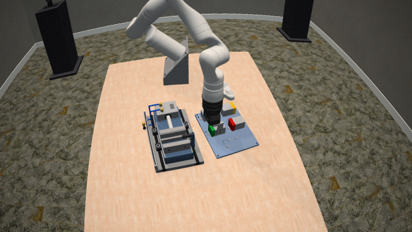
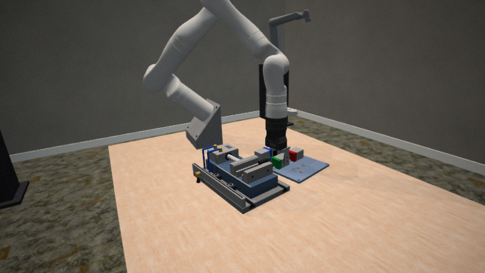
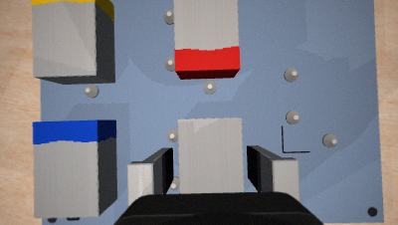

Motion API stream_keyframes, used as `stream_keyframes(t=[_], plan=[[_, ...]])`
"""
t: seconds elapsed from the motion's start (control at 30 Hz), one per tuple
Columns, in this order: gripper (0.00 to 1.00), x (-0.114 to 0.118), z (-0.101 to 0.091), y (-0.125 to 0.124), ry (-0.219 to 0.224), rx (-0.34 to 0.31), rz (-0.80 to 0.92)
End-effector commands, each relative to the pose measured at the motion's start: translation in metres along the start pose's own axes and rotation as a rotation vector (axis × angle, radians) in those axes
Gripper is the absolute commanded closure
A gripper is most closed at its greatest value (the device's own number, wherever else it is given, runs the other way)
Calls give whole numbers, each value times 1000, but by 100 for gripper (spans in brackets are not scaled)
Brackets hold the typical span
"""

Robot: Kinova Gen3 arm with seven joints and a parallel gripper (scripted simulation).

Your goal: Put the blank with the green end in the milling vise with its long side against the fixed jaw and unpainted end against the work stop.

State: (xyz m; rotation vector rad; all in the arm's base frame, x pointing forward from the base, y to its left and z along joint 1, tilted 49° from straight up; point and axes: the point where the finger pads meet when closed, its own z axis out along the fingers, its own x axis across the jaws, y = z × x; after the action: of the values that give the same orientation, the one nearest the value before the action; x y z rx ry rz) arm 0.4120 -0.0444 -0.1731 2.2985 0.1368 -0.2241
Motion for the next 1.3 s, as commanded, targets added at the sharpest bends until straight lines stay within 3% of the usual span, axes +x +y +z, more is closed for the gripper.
stream_keyframes(t=[0.0, 0.07, 0.1, 1.27], plan=[[0, 1, -1, 0, 2, 1, 0], [0, 1, -1, 0, 2, 1, 0], [100, 1, -1, 0, 2, 1, 0], [100, 1, -1, 0, 2, 1, 0]])
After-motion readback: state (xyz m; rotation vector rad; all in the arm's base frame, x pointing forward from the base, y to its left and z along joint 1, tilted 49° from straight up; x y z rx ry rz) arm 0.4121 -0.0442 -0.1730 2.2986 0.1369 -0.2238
